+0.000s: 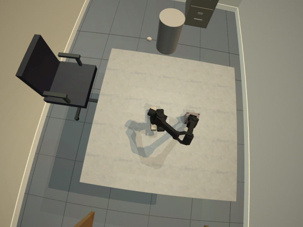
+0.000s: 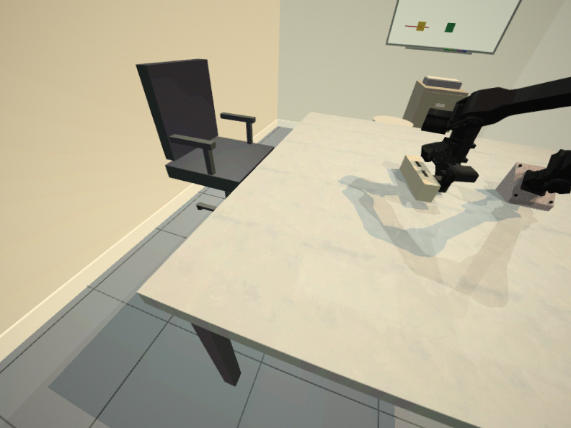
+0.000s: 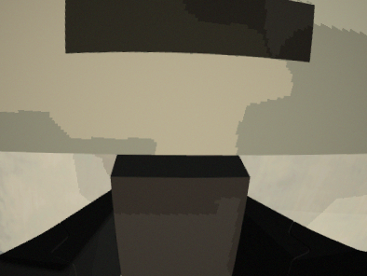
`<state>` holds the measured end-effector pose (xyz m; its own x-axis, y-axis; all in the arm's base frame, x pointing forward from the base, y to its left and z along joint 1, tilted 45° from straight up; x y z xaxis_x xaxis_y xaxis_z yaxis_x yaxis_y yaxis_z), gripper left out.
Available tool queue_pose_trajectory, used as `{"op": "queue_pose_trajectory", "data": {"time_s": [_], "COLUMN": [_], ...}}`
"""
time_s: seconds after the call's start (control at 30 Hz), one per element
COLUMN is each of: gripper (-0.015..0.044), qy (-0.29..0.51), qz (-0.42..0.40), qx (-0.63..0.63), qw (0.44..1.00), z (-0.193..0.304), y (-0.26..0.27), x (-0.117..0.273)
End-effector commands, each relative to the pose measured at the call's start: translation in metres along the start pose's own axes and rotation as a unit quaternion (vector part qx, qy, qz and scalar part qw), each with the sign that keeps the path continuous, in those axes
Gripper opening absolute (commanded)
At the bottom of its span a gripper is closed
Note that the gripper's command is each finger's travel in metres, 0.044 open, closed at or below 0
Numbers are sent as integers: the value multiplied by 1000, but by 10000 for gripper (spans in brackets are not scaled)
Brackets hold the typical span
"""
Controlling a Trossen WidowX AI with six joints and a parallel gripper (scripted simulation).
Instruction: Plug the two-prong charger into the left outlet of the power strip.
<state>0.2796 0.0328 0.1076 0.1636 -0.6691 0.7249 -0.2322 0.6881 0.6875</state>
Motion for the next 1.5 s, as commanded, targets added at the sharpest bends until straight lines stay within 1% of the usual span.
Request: {"op": "queue_pose_trajectory", "data": {"time_s": [0.0,1.47], "gripper": [0,0], "qy": [-1,-1], "qz": [-2,-2], "qx": [-2,-2], "qw": [1000,1000], "z": [-2,-18], "y": [1,2], "x": [0,1]}}
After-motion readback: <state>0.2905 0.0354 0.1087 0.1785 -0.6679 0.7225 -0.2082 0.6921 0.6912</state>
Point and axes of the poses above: the point midway between the two fingers, 35 mm back from their tips, its own x axis back along the fingers, its own y axis across the jaws, z = x × y, the point moved 9 cm from there along x, back along the fingers, and after that the axes turned 2 degrees about -x, right-handed, at the moved point
